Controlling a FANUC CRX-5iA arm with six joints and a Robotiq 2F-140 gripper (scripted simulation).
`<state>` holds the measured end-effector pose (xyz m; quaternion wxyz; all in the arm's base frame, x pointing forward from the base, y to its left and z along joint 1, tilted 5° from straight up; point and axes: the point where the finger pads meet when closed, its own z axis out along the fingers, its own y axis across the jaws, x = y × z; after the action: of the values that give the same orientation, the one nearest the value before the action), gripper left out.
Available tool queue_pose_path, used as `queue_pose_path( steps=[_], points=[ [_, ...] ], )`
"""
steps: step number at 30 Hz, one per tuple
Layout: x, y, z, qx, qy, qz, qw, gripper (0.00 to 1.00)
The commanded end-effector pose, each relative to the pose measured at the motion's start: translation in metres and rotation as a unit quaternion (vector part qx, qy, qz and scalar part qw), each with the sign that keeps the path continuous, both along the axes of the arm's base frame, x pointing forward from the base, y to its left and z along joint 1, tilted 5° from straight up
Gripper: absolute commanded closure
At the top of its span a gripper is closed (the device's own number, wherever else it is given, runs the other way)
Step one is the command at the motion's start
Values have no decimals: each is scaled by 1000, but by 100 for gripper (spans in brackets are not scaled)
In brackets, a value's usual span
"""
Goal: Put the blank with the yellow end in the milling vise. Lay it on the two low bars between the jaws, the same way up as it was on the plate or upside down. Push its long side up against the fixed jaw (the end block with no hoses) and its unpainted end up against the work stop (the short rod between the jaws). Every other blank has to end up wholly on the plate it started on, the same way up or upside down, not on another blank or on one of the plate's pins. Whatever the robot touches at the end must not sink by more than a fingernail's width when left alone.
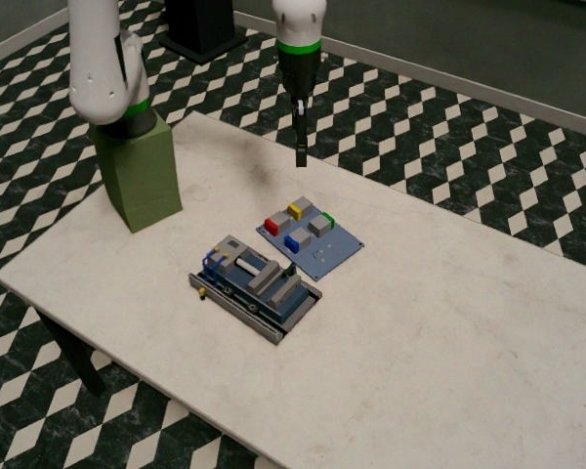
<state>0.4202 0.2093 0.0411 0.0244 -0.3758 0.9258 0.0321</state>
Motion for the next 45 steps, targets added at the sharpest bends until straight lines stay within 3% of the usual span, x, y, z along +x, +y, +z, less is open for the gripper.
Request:
queue_pose_path(
  steps=[1,28,45],
  points=[
    [1,0,1,0,-2,26,1000,0],
    [1,0,1,-4,-16,190,982,0],
    [1,0,1,-6,-24,291,956,0]
  ],
)
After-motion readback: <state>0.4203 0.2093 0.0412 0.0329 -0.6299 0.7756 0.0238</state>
